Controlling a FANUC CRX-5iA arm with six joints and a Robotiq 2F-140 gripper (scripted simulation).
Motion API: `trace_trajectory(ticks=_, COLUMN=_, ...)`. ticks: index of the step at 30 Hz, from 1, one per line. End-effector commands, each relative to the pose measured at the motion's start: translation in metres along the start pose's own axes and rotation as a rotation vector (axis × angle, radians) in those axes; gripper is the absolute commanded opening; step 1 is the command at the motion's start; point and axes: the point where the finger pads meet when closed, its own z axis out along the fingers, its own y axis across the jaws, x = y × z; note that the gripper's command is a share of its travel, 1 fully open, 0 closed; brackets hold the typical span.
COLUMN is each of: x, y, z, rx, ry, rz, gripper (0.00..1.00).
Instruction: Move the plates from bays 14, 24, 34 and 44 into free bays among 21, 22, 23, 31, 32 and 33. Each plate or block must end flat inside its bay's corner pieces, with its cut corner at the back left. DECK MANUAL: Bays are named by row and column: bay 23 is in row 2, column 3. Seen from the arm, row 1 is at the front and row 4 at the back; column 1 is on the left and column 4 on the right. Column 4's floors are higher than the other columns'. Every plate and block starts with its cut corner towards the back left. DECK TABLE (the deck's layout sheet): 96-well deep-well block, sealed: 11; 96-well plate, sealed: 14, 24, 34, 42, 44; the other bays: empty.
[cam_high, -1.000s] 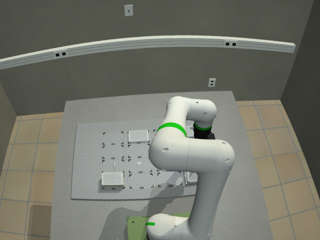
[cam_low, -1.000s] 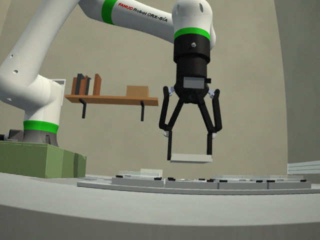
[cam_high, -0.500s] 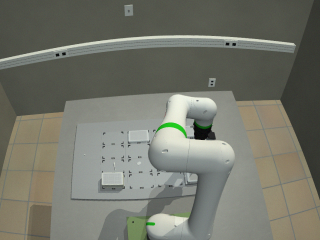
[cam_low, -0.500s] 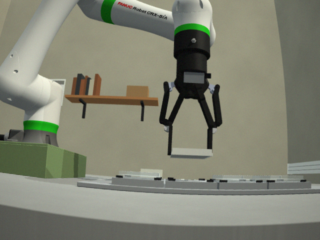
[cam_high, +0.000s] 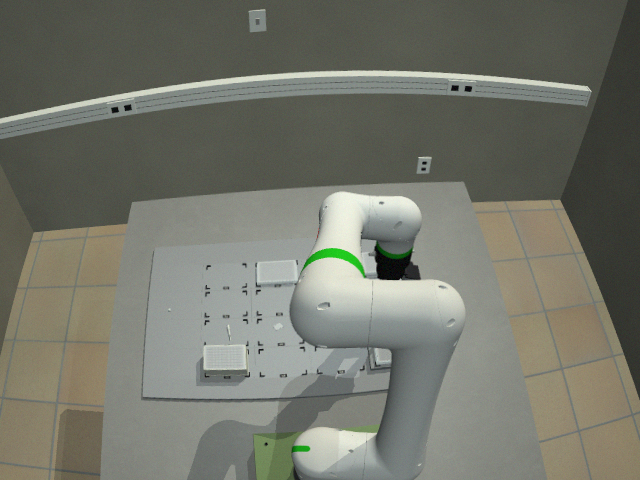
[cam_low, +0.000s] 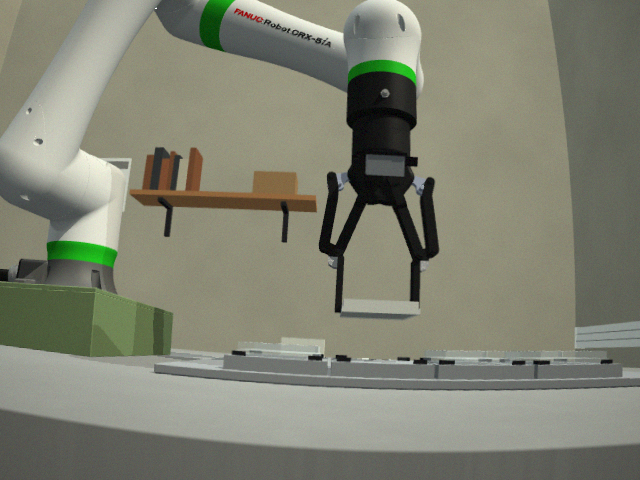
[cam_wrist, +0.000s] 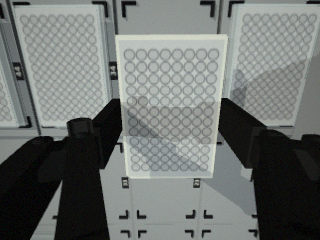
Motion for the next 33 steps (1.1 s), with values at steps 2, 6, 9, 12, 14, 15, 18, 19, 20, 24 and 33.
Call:
trace_trajectory(ticks=2, x=-0.014, y=-0.001, z=-0.001, rx=0.002, ry=0.001, rz=0.0, gripper=0.1)
trace_trajectory(ticks=6, x=-0.019, y=-0.001, z=-0.001, rx=0.002, ry=0.001, rz=0.0, gripper=0.1)
trace_trajectory(ticks=9, x=-0.027, y=-0.001, z=-0.001, rx=0.002, ry=0.001, rz=0.0, gripper=0.1)
trace_trajectory(ticks=12, x=-0.035, y=-0.001, z=-0.001, rx=0.002, ry=0.001, rz=0.0, gripper=0.1)
trace_trajectory(ticks=14, x=-0.04, y=-0.001, z=-0.001, rx=0.002, ry=0.001, rz=0.0, gripper=0.1)
trace_trajectory(ticks=15, x=-0.043, y=-0.001, z=-0.001, rx=0.002, ry=0.001, rz=0.0, gripper=0.1)
trace_trajectory(ticks=18, x=-0.051, y=-0.001, z=-0.001, rx=0.002, ry=0.001, rz=0.0, gripper=0.1)
trace_trajectory(ticks=19, x=-0.054, y=-0.001, z=-0.001, rx=0.002, ry=0.001, rz=0.0, gripper=0.1)
trace_trajectory(ticks=20, x=-0.056, y=-0.001, z=-0.001, rx=0.002, ry=0.001, rz=0.0, gripper=0.1)
trace_trajectory(ticks=24, x=-0.062, y=-0.001, z=-0.001, rx=0.002, ry=0.001, rz=0.0, gripper=0.1)
trace_trajectory(ticks=33, x=-0.086, y=-0.001, z=-0.001, rx=0.002, ry=0.001, rz=0.0, gripper=0.1)
